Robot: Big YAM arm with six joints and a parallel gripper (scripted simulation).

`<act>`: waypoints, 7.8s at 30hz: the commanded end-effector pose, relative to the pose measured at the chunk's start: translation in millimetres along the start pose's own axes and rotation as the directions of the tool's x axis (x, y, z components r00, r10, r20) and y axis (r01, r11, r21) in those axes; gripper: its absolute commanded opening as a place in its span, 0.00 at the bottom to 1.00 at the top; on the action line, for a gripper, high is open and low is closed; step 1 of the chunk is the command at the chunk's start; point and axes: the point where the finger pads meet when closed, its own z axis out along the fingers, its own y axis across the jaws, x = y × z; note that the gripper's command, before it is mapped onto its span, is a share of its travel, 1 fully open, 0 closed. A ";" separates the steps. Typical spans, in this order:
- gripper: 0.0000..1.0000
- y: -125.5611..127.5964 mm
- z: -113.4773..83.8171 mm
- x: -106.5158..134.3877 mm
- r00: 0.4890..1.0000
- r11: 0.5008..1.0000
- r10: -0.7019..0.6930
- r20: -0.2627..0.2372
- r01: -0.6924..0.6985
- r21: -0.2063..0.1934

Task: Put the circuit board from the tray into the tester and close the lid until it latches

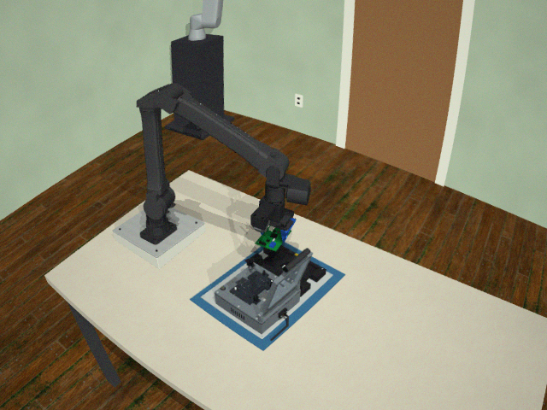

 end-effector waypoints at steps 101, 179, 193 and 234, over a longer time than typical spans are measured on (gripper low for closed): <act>0.72 28.9 -26.6 3.6 0.974 0.972 0.225 -0.029 -0.226 -0.070; 0.72 37.6 -30.1 -91.2 0.975 0.973 0.223 -0.011 -0.223 -0.055; 0.72 42.8 -32.9 -139.8 0.975 0.973 0.223 -0.006 -0.223 -0.052; 0.72 49.1 -41.0 -185.1 0.975 0.973 0.223 -0.001 -0.222 -0.064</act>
